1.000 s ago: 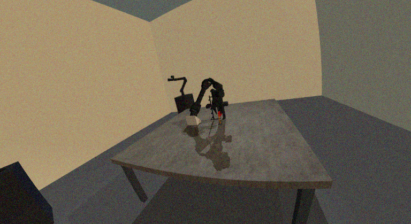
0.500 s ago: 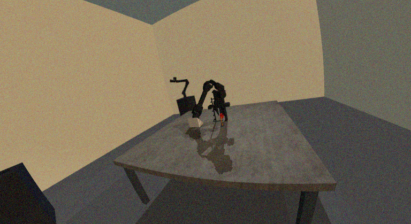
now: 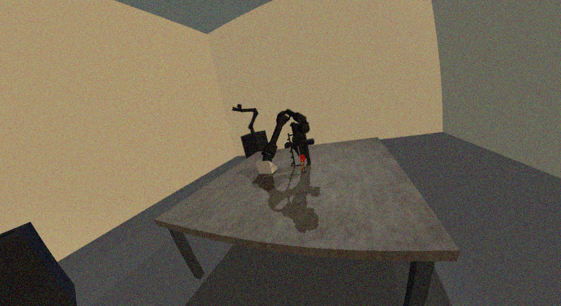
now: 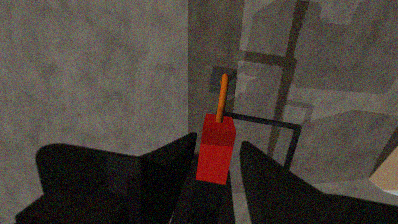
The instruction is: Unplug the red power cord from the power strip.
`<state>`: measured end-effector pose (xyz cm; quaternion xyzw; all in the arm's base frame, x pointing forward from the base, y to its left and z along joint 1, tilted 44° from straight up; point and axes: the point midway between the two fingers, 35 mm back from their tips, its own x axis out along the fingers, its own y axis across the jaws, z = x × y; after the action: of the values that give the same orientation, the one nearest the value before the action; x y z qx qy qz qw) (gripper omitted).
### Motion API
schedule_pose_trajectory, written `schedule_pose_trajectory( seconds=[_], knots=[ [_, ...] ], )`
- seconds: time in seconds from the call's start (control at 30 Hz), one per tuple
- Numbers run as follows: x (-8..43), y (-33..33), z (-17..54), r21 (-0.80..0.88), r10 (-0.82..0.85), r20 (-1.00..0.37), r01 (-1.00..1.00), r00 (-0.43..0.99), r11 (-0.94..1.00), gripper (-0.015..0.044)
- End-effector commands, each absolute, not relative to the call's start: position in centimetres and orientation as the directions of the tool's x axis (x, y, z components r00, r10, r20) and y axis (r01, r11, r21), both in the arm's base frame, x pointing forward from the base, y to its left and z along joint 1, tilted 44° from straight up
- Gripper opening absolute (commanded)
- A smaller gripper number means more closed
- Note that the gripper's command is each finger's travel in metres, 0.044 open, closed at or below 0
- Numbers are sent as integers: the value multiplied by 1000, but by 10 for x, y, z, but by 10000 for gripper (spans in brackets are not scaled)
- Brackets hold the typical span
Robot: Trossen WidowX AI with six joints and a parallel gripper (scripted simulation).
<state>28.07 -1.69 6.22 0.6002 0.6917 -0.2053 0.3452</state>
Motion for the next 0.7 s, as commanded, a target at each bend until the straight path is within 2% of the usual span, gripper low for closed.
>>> schedule_pose_trajectory(
  seconds=[0.0,0.5,0.63,0.67],
  knots=[
    [279,-14,66,131,691,-722,973,-39,192,160],
    [279,-5,57,132,691,-722,973,-39,192,160],
    [279,-8,58,131,688,-724,972,-41,196,55],
    [279,-8,58,131,688,-724,972,-41,196,48]
  ],
)
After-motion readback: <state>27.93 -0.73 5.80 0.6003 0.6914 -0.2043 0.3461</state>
